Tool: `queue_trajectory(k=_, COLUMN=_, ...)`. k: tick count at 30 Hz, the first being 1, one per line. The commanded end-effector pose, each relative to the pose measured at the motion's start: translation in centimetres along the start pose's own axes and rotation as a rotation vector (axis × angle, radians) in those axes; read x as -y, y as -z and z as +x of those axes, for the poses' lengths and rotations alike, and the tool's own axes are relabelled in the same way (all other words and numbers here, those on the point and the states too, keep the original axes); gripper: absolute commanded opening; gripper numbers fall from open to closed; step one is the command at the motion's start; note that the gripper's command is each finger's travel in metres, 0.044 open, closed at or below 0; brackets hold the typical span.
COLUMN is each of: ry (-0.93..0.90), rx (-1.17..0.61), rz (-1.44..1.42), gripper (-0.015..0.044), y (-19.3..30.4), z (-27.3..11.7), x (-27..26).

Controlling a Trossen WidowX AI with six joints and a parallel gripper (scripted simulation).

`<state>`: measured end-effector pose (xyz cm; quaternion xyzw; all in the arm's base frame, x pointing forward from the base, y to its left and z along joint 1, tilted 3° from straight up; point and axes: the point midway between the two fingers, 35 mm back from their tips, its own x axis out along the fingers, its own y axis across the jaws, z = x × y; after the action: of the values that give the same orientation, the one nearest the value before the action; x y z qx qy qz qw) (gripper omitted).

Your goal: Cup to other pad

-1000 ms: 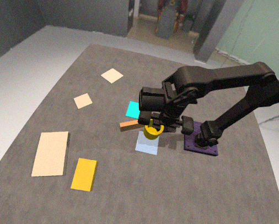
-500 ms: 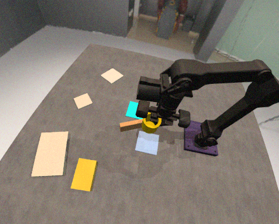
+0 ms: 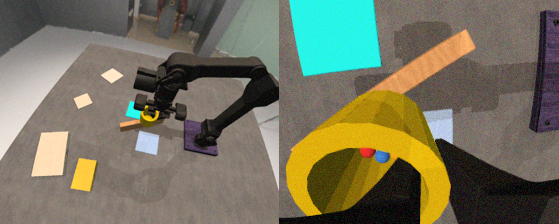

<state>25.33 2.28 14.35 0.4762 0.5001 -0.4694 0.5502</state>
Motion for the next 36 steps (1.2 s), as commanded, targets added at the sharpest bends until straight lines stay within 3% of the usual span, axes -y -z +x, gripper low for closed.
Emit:
queue_trajectory(k=1, ry=-0.002, rx=-0.002, rz=-0.004, gripper=0.0000, y=-0.7, z=0.0, x=-0.6)
queue_trajectory(k=36, ry=-0.007, rx=0.006, rz=-0.004, gripper=0.0000, y=-7.8, z=-0.5, x=-4.5)
